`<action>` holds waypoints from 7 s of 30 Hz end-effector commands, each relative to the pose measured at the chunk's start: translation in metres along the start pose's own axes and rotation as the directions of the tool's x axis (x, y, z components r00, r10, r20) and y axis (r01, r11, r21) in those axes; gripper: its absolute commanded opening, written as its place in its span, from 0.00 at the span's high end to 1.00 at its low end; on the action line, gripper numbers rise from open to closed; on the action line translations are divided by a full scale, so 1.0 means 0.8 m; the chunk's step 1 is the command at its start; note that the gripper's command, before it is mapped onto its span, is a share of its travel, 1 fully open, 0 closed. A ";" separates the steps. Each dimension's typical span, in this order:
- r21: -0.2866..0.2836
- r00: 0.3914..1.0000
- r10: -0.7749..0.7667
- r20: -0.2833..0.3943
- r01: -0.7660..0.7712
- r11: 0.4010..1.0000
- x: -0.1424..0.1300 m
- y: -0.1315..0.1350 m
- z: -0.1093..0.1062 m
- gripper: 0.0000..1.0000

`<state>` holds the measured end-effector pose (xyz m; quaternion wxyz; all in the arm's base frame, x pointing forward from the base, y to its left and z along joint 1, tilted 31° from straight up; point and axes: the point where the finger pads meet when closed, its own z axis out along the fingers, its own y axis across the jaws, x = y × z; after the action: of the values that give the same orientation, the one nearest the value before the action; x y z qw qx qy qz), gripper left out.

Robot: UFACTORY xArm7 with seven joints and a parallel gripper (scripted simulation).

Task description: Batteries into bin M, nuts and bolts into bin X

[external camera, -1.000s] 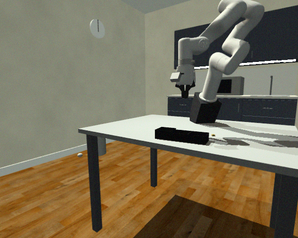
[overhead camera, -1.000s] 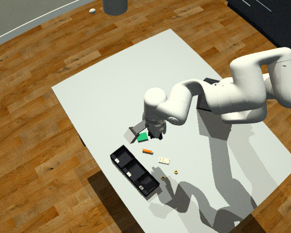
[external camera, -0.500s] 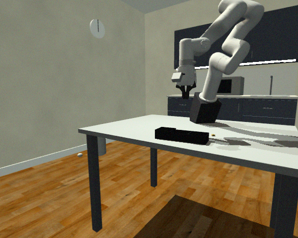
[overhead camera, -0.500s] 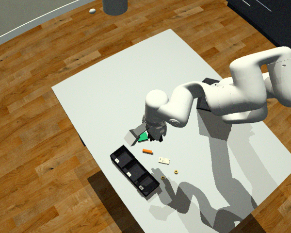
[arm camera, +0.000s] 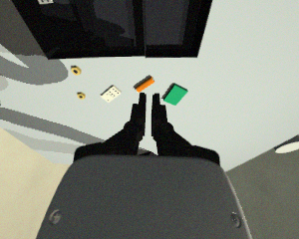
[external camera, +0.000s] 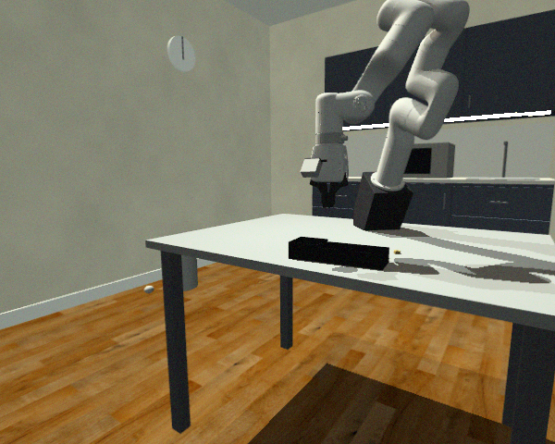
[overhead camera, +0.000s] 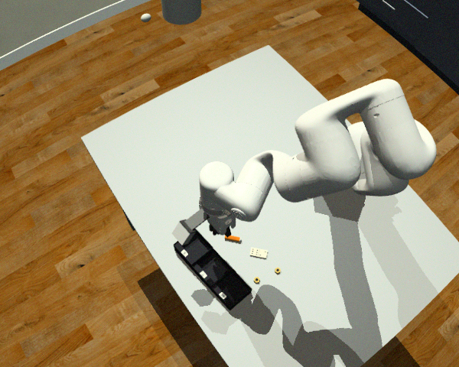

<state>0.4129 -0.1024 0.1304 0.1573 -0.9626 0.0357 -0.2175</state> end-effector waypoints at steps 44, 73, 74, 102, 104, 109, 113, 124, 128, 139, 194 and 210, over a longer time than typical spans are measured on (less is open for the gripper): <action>-0.001 1.000 -0.002 -0.004 0.002 1.000 0.071 0.038 0.146 0.93; -0.001 1.000 -0.002 -0.005 0.002 1.000 0.071 0.038 0.147 0.93; -0.001 1.000 -0.002 -0.005 0.002 1.000 0.071 0.038 0.147 0.93; -0.001 1.000 -0.002 -0.004 0.002 1.000 0.071 0.038 0.134 0.93; -0.001 1.000 -0.002 -0.004 0.002 1.000 0.071 0.038 0.131 0.93; -0.001 1.000 -0.002 -0.005 0.002 1.000 0.071 0.038 0.126 0.93; -0.001 1.000 -0.002 -0.005 0.002 1.000 0.071 0.038 0.119 0.93; -0.001 1.000 -0.002 -0.005 0.002 1.000 0.071 0.038 0.091 0.93; -0.001 1.000 -0.002 -0.005 0.002 1.000 0.071 0.038 0.073 0.93; -0.001 1.000 -0.002 -0.005 0.002 1.000 0.070 0.001 0.073 0.93; 0.000 1.000 -0.002 -0.004 0.002 1.000 0.070 -0.067 0.147 0.93; 0.000 1.000 -0.002 -0.005 0.002 1.000 0.070 -0.067 0.147 0.93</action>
<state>0.5136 -0.0242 0.0684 0.1576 -0.9624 0.0347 -0.2184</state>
